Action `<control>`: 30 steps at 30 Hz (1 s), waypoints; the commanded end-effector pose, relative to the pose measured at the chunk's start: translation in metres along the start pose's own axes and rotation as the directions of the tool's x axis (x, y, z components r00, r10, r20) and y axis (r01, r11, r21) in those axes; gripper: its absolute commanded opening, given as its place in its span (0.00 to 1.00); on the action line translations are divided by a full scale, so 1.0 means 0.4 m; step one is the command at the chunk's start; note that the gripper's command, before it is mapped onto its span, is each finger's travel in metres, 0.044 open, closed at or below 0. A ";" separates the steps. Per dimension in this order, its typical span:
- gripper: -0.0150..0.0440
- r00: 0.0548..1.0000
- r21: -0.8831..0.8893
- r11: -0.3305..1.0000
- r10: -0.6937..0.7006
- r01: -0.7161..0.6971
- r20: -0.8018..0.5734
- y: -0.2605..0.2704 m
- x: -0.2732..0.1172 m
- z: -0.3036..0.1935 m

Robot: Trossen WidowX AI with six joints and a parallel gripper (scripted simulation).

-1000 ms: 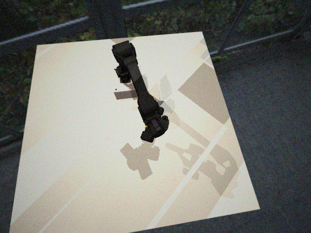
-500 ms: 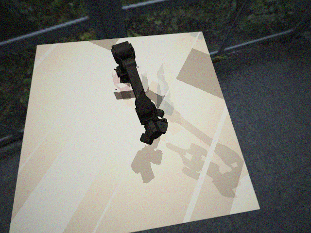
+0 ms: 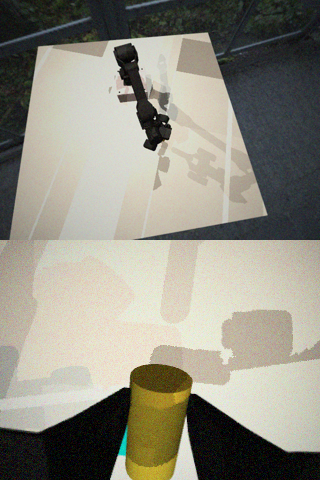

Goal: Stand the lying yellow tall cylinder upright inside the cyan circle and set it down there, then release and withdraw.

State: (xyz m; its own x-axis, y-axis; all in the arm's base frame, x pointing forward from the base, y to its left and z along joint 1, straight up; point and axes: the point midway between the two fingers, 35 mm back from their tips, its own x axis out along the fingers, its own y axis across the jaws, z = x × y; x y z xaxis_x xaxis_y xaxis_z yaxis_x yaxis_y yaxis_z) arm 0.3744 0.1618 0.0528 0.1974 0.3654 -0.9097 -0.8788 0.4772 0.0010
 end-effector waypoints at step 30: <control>0.43 0.974 0.069 0.997 0.007 -0.023 0.224 -0.032 0.036 0.003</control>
State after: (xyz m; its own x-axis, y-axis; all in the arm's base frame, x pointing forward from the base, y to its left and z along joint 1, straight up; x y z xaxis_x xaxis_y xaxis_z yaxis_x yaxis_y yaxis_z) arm 0.3905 0.1623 0.0431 0.2850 0.5235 -0.8029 -0.8547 0.5180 0.0343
